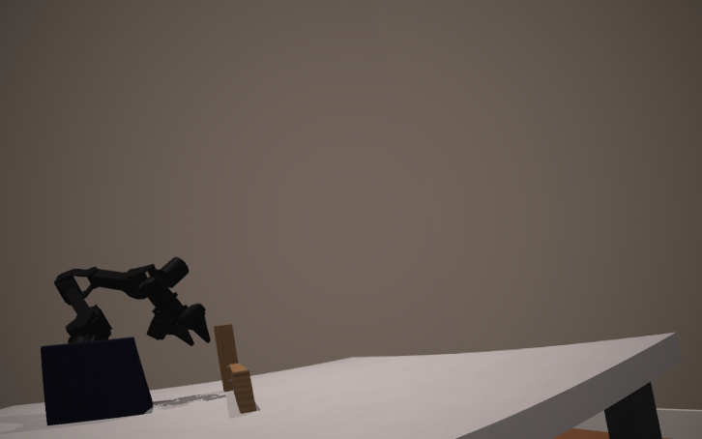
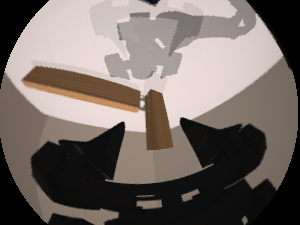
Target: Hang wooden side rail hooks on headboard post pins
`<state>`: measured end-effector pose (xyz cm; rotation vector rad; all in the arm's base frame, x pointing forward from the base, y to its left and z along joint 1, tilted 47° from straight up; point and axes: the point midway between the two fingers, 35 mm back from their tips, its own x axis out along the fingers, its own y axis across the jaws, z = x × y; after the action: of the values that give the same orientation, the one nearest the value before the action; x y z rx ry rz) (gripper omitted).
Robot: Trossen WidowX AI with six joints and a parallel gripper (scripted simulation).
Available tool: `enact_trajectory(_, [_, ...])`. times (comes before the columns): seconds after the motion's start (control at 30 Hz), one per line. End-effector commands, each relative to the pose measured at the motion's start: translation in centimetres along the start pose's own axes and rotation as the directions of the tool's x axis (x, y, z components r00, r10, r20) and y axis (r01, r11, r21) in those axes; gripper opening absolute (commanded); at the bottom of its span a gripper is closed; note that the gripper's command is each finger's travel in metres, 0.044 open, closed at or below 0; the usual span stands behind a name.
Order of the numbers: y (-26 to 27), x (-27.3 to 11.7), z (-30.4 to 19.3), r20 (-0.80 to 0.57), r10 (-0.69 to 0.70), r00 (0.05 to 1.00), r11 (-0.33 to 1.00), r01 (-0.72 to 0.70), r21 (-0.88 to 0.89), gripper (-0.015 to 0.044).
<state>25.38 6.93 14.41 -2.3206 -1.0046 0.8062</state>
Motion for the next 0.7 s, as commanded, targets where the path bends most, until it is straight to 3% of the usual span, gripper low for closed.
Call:
enact_trajectory(0.0, [-0.47,0.05,0.44,0.006,-0.021,1.0,1.0,0.021,-0.021,0.044])
enact_trajectory(0.57, [-0.47,0.05,0.44,0.006,-0.021,1.0,1.0,0.021,-0.021,0.044])
enact_trajectory(0.67, [0.07,0.12,0.47,0.015,-0.006,1.0,0.998,0.005,0.059,0.044])
